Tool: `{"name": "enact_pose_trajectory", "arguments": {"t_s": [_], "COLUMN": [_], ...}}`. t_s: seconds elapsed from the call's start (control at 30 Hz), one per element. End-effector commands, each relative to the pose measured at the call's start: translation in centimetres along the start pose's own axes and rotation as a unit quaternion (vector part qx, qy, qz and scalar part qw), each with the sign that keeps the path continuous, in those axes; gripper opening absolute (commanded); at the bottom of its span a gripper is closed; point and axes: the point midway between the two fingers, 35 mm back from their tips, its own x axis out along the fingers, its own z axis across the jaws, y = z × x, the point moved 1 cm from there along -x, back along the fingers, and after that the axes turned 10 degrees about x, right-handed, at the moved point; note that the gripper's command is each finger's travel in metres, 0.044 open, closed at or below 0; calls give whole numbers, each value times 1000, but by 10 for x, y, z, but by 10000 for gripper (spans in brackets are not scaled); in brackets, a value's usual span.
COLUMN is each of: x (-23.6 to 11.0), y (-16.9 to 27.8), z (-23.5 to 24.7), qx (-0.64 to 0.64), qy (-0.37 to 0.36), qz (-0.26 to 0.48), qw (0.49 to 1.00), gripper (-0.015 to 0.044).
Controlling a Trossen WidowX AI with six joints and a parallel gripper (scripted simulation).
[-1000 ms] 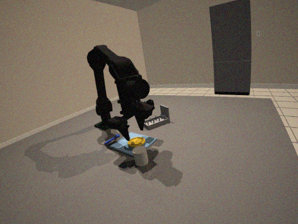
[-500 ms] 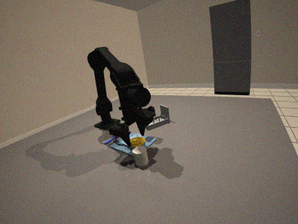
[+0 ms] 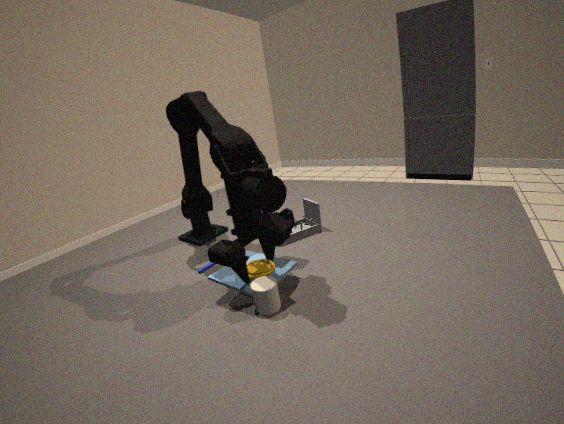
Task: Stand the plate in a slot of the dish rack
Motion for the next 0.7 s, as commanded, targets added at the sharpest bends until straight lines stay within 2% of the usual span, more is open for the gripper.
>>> {"name": "enact_pose_trajectory", "arguments": {"t_s": [0.0,0.33,0.67], "x": [1,1,-30], "y": [0,0,-8], "z": [-1,-1,-2], "qx": [1,1,0], "qy": [2,2,2], "qz": [1,1,-1], "qw": [1000,1000,1000], "gripper": [388,321,59]}}
